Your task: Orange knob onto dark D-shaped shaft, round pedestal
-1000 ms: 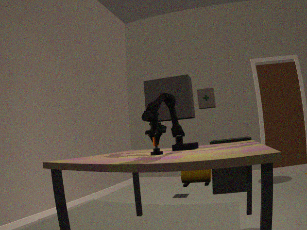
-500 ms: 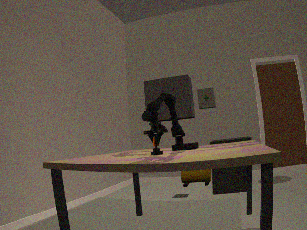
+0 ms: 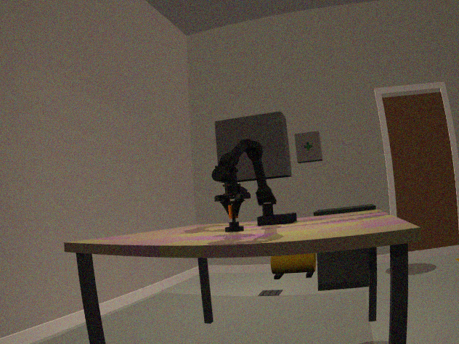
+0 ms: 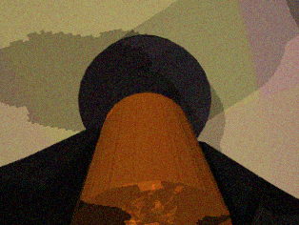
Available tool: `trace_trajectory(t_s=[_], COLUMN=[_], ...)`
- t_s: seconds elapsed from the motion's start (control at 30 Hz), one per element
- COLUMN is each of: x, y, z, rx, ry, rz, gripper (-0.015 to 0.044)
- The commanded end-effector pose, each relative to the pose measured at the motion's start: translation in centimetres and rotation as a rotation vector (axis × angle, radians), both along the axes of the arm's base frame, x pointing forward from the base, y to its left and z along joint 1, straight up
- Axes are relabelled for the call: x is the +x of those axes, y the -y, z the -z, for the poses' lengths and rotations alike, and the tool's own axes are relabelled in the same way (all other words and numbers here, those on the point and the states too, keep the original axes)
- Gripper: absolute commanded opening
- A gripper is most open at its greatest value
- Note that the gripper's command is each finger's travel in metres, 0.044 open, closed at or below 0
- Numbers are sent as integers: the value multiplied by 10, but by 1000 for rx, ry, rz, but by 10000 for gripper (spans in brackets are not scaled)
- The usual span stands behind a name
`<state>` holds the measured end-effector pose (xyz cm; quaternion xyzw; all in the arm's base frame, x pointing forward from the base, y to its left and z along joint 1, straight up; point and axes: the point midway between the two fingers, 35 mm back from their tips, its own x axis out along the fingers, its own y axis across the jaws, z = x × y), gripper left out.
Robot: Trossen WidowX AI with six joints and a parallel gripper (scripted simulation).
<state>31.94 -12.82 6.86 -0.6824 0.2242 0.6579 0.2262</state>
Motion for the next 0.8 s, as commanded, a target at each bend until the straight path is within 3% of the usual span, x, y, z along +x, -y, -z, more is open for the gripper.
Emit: trace_trajectory(t_s=[0.0,0.3,0.77], x=[1,1,0], y=[1,1,1], z=[-1,-4,-1], rx=[-2,3,36], ry=[3,4,13], rz=[-5,129,1077], gripper=[0,0,0])
